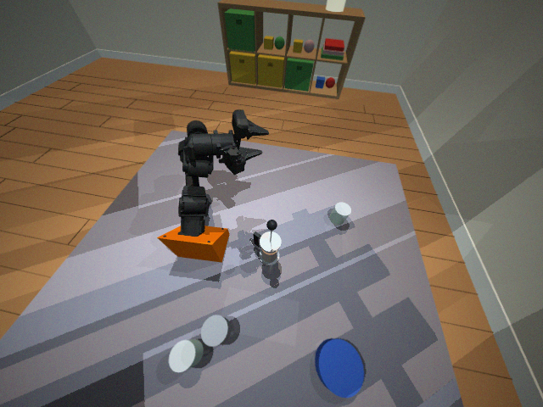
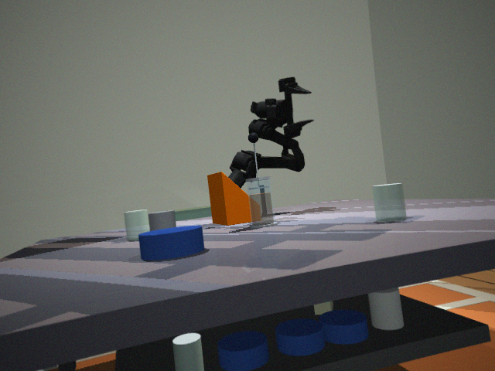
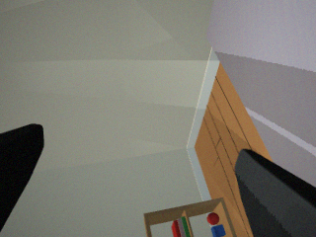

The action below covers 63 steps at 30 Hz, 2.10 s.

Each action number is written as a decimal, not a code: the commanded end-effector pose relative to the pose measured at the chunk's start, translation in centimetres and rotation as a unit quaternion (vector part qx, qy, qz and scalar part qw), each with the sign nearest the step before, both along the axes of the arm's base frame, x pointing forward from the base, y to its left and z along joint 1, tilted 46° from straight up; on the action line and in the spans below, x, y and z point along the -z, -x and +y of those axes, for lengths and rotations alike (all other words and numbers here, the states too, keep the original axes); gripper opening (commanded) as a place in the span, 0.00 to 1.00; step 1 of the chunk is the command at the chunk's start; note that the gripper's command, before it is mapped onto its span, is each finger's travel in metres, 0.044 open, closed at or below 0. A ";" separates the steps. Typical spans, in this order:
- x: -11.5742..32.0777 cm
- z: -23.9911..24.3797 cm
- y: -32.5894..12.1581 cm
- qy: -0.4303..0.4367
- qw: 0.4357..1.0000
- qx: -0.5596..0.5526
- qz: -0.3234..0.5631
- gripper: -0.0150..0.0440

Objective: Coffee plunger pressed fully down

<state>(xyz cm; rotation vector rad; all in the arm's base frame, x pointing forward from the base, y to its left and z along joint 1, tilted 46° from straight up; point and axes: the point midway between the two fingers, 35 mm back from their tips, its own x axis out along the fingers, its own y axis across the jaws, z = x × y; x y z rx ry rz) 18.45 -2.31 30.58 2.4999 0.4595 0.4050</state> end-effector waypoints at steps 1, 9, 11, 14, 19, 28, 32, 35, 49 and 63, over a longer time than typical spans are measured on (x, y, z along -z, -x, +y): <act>0.0 -0.2 -0.1 -0.010 1.000 0.000 0.005 0.98; -0.3 -6.7 -2.6 -0.338 0.935 0.023 0.105 1.00; 0.8 -8.9 -3.5 -0.465 0.870 0.024 0.160 1.00; 3.2 -12.1 -4.6 -0.650 0.723 0.027 0.231 1.00; 5.4 -14.1 -5.0 -0.781 0.562 0.029 0.272 1.00; 9.9 -16.2 -5.0 -0.938 0.182 0.033 0.294 1.00; 11.3 -17.3 -4.9 -0.962 -0.027 0.029 0.271 1.00; 12.2 -18.2 -4.8 -0.955 -0.176 0.024 0.240 1.00; 14.8 -16.8 -3.2 -0.803 -0.580 0.036 0.130 1.00; 18.0 -11.5 -2.5 -0.745 -0.656 0.049 0.111 1.00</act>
